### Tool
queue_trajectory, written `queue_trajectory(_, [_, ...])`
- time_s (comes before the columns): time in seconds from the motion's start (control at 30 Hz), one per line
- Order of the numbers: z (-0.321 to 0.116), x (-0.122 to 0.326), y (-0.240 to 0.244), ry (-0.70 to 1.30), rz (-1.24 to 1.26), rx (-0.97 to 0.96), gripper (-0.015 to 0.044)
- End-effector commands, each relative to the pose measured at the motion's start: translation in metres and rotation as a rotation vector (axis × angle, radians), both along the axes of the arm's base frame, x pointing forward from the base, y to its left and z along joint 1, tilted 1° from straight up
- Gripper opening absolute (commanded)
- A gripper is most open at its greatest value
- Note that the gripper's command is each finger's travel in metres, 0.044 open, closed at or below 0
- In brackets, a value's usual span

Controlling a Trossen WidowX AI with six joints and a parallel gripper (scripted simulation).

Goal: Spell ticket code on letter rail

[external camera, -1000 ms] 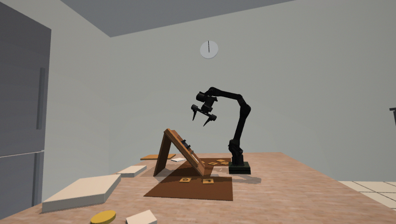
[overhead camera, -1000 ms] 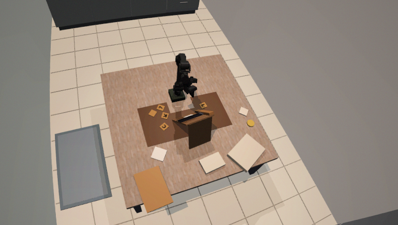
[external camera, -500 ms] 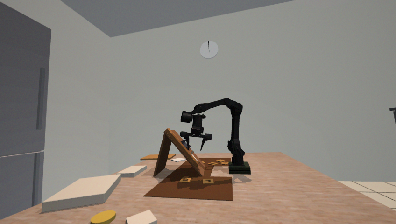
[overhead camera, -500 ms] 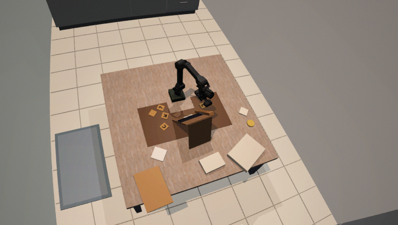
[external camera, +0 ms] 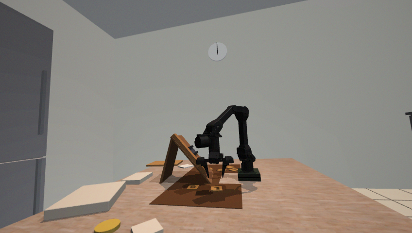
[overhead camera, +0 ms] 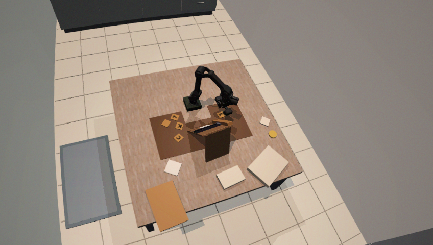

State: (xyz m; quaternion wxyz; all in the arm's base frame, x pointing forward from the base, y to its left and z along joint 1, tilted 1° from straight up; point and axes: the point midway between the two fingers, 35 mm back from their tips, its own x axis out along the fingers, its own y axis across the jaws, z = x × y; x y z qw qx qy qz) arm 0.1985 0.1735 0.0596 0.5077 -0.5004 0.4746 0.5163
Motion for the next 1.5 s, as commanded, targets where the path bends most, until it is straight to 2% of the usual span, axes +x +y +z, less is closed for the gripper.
queue_trajectory(0.0, [-0.003, 0.0, 0.003, 0.003, -0.007, -0.011, 0.034])
queue_trajectory(0.27, [-0.035, 0.0, 0.004, 0.003, -0.007, -0.011, 0.034])
queue_trajectory(1.1, [-0.037, -0.001, 0.004, 0.003, -0.007, -0.011, 0.034])
queue_trajectory(1.47, [-0.051, -0.001, 0.005, 0.003, -0.007, -0.011, 0.034])
